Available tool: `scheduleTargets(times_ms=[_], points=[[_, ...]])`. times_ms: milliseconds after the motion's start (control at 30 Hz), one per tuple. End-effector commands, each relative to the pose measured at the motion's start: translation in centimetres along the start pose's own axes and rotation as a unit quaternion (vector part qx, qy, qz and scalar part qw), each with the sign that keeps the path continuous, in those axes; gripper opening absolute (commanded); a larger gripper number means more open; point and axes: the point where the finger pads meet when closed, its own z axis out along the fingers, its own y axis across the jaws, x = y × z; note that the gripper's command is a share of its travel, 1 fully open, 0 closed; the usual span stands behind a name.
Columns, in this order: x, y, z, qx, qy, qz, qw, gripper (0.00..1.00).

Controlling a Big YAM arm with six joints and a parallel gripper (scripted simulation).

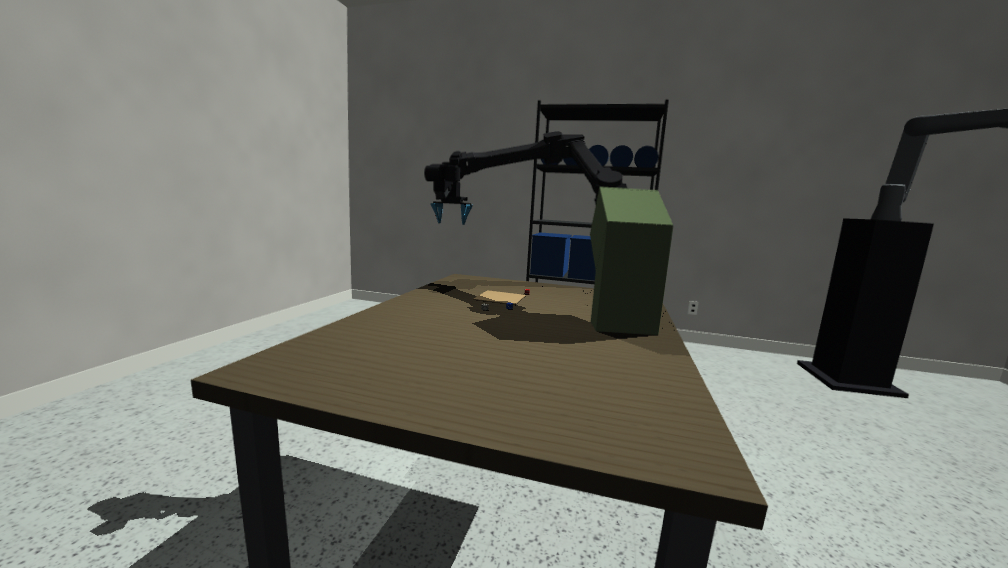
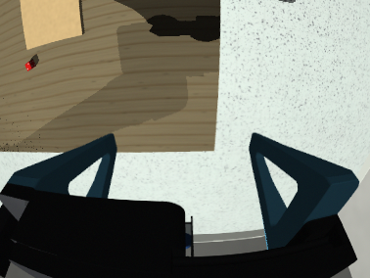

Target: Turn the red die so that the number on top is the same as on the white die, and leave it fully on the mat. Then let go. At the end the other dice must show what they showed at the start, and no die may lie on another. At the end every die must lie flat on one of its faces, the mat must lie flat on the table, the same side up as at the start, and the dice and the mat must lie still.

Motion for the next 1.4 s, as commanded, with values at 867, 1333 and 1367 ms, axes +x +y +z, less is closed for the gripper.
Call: scheduleTargets(times_ms=[867,1333,1367], points=[[1.3,3.7,1.1,0.009,-0.005,0.125,0.992,1.00],[0.6,12.0,4.2,0.007,-0.006,0.305,0.952,1.00],[0.6,12.1,4.3,0.007,-0.006,0.307,0.952,1.00]])
